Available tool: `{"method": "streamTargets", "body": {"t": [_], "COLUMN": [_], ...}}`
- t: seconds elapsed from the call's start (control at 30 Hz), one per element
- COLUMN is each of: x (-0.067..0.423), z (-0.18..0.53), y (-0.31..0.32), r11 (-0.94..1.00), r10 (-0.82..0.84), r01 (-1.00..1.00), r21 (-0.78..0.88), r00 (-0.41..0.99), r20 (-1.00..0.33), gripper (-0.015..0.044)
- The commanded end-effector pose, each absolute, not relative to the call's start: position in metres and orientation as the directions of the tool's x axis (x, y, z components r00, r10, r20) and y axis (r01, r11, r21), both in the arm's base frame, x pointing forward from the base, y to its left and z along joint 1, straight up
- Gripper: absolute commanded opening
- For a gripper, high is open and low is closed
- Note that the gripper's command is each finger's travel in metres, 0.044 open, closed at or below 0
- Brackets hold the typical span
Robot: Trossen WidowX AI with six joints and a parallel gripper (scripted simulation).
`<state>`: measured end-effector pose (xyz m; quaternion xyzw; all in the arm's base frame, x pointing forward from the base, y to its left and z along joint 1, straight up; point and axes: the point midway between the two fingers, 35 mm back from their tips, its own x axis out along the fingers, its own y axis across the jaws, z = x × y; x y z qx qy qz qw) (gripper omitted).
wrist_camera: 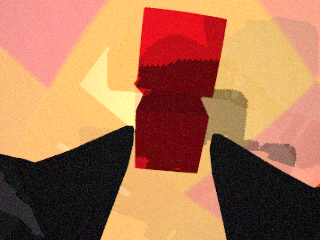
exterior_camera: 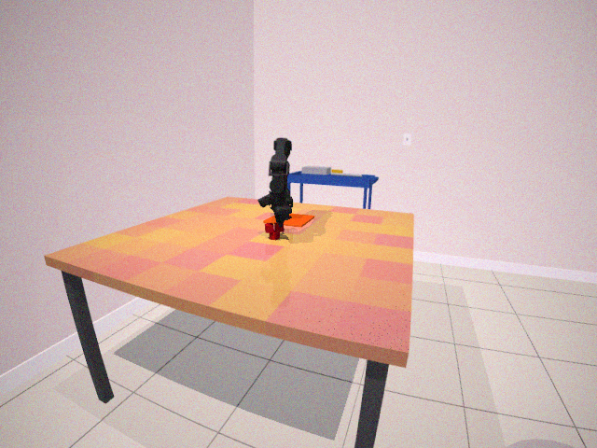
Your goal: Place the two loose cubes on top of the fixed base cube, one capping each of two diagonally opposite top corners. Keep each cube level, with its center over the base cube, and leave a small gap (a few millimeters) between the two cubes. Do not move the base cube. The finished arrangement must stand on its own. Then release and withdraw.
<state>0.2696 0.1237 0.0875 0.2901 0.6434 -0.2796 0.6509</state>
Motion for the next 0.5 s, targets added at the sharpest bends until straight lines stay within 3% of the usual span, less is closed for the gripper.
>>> {"method": "streamTargets", "body": {"t": [0.0, 0.47], "x": [0.271, 0.27], "z": [0.096, 0.118], "y": [0.124, 0.124], "r11": [0.675, 0.675], "r10": [0.013, 0.013], "r01": [0.737, 0.737], "r21": [0.026, 0.026], "r00": [0.023, 0.023], "r20": [-1.0, -1.0], "gripper": [0.0205, 0.0205]}}
